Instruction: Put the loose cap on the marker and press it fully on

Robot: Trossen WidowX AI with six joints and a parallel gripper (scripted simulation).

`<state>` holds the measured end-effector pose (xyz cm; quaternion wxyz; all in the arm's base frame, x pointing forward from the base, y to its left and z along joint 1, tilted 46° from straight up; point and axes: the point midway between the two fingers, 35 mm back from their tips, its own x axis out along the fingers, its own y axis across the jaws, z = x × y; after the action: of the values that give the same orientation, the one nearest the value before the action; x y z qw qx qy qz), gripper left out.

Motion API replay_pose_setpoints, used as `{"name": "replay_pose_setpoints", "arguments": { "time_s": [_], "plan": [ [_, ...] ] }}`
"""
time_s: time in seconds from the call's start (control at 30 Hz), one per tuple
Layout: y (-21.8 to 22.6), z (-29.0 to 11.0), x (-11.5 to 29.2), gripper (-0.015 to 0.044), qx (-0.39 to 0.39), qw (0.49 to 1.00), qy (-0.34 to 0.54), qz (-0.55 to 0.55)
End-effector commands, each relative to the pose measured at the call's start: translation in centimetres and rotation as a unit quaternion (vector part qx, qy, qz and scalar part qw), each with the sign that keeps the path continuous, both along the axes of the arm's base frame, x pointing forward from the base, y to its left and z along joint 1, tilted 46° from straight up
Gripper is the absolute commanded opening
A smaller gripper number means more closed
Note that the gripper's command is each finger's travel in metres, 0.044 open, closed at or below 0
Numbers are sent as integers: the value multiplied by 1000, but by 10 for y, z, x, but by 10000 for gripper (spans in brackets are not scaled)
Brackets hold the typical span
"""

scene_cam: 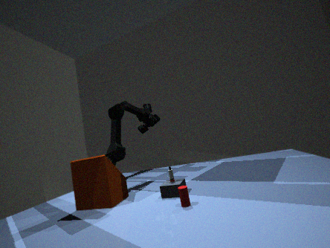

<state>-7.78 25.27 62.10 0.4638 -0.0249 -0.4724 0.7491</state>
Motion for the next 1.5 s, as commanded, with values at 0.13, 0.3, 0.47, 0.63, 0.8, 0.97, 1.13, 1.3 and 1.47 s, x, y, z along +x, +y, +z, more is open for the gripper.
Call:
{"name": "replay_pose_setpoints", "arguments": {
  "time_s": [0.13,0.3,0.47,0.63,0.8,0.97,1.13,1.3,1.47],
  "plan": [
    [68,-48,70,235,-122,986,54,-98],
    [96,-80,113,235,-189,967,95,-145],
    [120,-130,182,235,-271,924,164,-212],
    [128,-185,251,235,-349,864,248,-265],
    [121,-246,319,235,-417,783,346,-307],
    [93,-309,382,235,-464,684,447,-342],
    [49,-371,433,235,-489,571,548,-367],
    [-6,-433,471,235,-493,439,651,-373],
    [-70,-492,491,235,-474,292,750,-358]
  ]
}}
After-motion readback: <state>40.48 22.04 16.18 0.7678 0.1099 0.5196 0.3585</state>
